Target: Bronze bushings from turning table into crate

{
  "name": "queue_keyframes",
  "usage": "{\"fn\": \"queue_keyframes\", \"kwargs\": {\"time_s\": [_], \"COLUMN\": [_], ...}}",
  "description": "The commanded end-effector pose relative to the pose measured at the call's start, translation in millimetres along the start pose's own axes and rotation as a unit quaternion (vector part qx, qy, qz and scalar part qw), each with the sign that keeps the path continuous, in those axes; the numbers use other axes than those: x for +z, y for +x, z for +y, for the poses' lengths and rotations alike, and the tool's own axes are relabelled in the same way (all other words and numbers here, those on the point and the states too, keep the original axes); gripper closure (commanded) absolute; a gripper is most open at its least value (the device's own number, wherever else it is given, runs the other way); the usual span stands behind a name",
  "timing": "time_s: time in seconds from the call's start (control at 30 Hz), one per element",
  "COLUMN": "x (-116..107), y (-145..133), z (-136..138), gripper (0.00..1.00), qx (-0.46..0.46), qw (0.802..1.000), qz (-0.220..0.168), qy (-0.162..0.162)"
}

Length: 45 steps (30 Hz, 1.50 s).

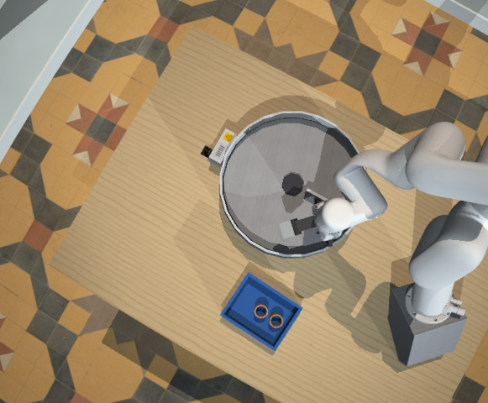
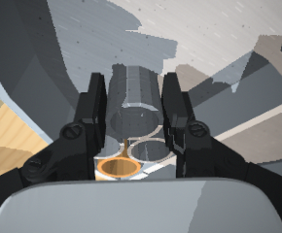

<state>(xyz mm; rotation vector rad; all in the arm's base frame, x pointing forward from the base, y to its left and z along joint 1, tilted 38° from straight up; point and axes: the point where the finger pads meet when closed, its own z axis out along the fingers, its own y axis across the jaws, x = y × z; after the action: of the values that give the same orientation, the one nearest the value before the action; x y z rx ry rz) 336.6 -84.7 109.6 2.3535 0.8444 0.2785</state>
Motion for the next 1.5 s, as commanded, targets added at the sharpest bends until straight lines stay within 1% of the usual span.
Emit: {"fn": "queue_keyframes", "kwargs": {"time_s": [0.0, 0.47, 0.67, 0.9, 0.97, 1.1, 1.2, 1.47], "x": [-0.4, -3.0, -19.5, -53.2, -53.2, -67.0, -70.6, -70.9], "y": [0.6, 0.6, 0.5, 0.5, 0.5, 0.5, 0.5, 0.5], "z": [0.6, 0.6, 0.6, 0.5, 0.5, 0.5, 0.5, 0.5], "gripper": [1.0, 1.0, 1.0, 1.0, 1.0, 1.0, 1.0, 1.0], "qx": [0.0, 0.0, 0.0, 0.0, 0.0, 0.0, 0.0, 0.0], "qw": [1.0, 1.0, 1.0, 1.0, 1.0, 1.0, 1.0, 1.0], "qz": [0.001, 0.001, 0.001, 0.001, 0.001, 0.001, 0.001, 0.001], "qy": [0.0, -0.001, -0.001, -0.001, -0.001, -0.001, -0.001, 0.0]}}
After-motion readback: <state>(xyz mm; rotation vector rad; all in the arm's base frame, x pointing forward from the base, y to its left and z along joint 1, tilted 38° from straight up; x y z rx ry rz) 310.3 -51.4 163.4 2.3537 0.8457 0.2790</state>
